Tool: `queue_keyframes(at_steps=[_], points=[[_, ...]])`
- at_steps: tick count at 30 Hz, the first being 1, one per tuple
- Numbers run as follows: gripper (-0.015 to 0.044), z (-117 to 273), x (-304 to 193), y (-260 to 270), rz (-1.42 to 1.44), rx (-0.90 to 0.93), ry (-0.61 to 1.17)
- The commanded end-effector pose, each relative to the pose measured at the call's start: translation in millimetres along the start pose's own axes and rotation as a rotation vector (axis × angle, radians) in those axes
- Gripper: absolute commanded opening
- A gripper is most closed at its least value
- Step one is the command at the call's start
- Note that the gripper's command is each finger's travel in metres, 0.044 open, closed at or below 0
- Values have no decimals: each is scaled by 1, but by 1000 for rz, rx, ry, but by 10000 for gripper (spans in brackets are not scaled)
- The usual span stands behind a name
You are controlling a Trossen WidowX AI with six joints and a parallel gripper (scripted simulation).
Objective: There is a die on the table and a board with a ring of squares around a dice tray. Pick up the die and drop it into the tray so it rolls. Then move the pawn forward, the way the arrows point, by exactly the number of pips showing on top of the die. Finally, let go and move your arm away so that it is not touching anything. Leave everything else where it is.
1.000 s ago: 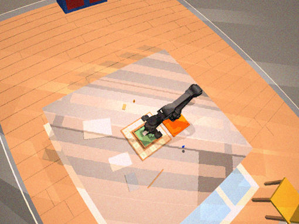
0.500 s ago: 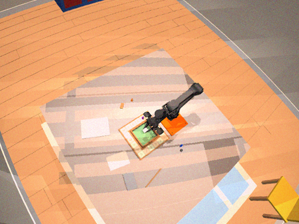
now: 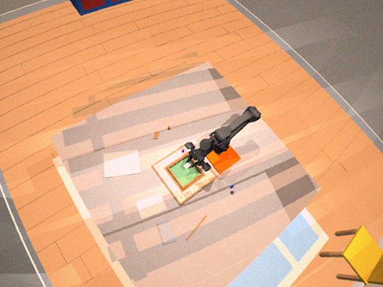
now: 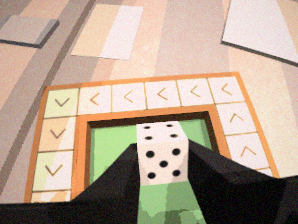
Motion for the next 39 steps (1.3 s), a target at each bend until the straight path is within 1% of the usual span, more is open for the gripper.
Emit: queue_keyframes(at_steps=[1,8,13,16,19,33,35,36,37,39], points=[[53,0,0,0,0,0,-2],[236,1,2,0,0,0,-2],[367,25,28,-6,-6,-2,0],[440,26,30,-6,-7,-2,0],[440,22,32,-6,-7,13,77],[440,-27,43,-9,-7,155,794],[440,-30,43,-9,-7,162,828],[440,-26,42,-8,-1,149,749],[440,-26,42,-8,-1,149,749],[387,-25,37,-16,-28,136,757]])
Point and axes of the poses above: the point midway between the two fingers, 35 mm back from their tips, its own z axis back along the fingers, its own y axis across the jaws, x = y × z, the point moved 4 cm from there along z, back along the fingers, and after that the axes turned 11 degrees about z, right-handed, at the moved point
